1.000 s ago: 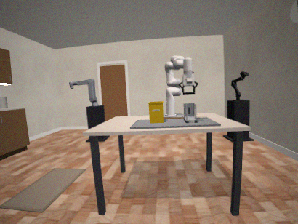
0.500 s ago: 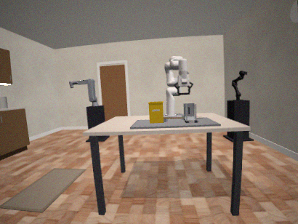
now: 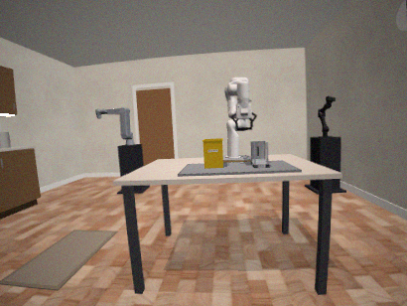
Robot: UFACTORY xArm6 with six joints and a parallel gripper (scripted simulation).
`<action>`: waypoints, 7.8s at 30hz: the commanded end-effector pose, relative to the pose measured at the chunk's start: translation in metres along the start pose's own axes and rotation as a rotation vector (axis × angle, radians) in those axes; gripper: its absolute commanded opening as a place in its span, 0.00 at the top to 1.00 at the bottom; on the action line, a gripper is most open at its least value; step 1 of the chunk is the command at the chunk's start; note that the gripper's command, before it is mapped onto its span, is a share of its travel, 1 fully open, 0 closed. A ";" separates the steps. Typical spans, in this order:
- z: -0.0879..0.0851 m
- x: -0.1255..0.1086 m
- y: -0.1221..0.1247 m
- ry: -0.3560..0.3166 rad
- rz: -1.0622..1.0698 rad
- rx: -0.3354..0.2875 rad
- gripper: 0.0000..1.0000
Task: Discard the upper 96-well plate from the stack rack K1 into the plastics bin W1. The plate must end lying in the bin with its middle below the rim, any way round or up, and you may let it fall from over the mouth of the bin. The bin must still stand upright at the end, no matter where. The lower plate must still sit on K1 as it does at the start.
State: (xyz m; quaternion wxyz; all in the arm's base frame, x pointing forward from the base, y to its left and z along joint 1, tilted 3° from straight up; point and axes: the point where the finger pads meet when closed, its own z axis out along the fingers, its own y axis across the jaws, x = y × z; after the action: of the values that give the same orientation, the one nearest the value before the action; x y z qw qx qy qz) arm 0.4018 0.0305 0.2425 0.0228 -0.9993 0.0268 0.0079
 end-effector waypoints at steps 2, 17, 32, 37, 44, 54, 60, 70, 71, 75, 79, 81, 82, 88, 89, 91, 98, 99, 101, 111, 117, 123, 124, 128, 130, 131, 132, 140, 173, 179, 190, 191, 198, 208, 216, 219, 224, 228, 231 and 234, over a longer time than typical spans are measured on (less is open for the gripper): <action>-0.001 -0.002 0.021 0.005 -0.001 0.001 1.00; 0.002 -0.009 0.064 0.005 -0.001 0.001 1.00; 0.005 -0.015 0.106 0.005 -0.001 0.000 1.00; 0.006 -0.018 0.123 0.005 -0.001 0.000 1.00; 0.007 -0.020 0.139 0.005 -0.001 0.000 1.00; 0.009 -0.025 0.172 0.004 -0.001 -0.001 1.00; 0.009 -0.027 0.186 0.004 -0.001 -0.001 1.00; 0.011 -0.031 0.208 0.004 -0.001 -0.001 1.00; 0.011 -0.031 0.208 0.004 -0.001 -0.001 1.00; 0.011 -0.031 0.208 0.004 -0.001 -0.001 1.00; 0.011 -0.031 0.208 0.004 -0.001 -0.001 1.00; 0.011 -0.031 0.208 0.004 -0.001 -0.001 1.00; 0.011 -0.031 0.208 0.004 -0.001 -0.001 1.00; 0.011 -0.031 0.207 0.004 -0.001 -0.001 1.00; 0.011 -0.031 0.207 0.004 -0.001 -0.001 1.00; 0.011 -0.031 0.207 0.004 -0.001 -0.001 1.00; 0.011 -0.031 0.207 0.004 -0.001 -0.001 1.00; 0.011 -0.031 0.207 0.004 -0.001 -0.001 1.00; 0.011 -0.031 0.207 0.004 -0.001 -0.001 1.00; 0.016 -0.031 0.207 0.004 -0.001 -0.001 1.00; 0.026 -0.031 0.207 0.004 -0.001 -0.001 1.00; 0.029 -0.030 0.206 0.004 -0.001 -0.001 1.00; 0.029 -0.030 0.206 0.004 -0.001 -0.001 1.00; 0.029 -0.030 0.206 0.004 -0.001 -0.001 1.00; 0.029 -0.030 0.206 0.004 -0.001 -0.001 1.00; 0.029 -0.030 0.206 0.004 -0.001 -0.001 1.00; 0.029 -0.030 0.206 0.004 -0.001 -0.001 1.00; 0.029 -0.030 0.206 0.004 -0.001 -0.001 1.00; 0.034 -0.030 0.206 0.004 -0.001 -0.001 1.00; 0.035 -0.030 0.206 0.004 -0.001 -0.001 1.00; 0.036 -0.030 0.206 0.004 -0.001 -0.001 1.00; 0.037 -0.030 0.206 0.004 -0.001 -0.001 1.00; 0.037 -0.030 0.206 0.004 -0.001 -0.001 1.00; 0.039 -0.030 0.206 0.004 -0.001 -0.001 1.00; 0.040 -0.030 0.206 0.004 -0.001 -0.001 1.00; 0.041 -0.030 0.206 0.004 -0.001 -0.001 0.00; 0.041 -0.030 0.206 0.004 -0.001 -0.001 0.00; 0.041 -0.030 0.206 0.004 -0.001 -0.001 0.00; 0.041 -0.030 0.206 0.004 -0.001 -0.001 0.00; 0.041 -0.030 0.206 0.004 -0.001 -0.001 0.00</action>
State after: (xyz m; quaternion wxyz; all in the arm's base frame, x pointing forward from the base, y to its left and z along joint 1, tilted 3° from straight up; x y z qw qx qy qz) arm 0.3587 -0.1713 0.1915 0.0233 -0.9993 0.0266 0.0076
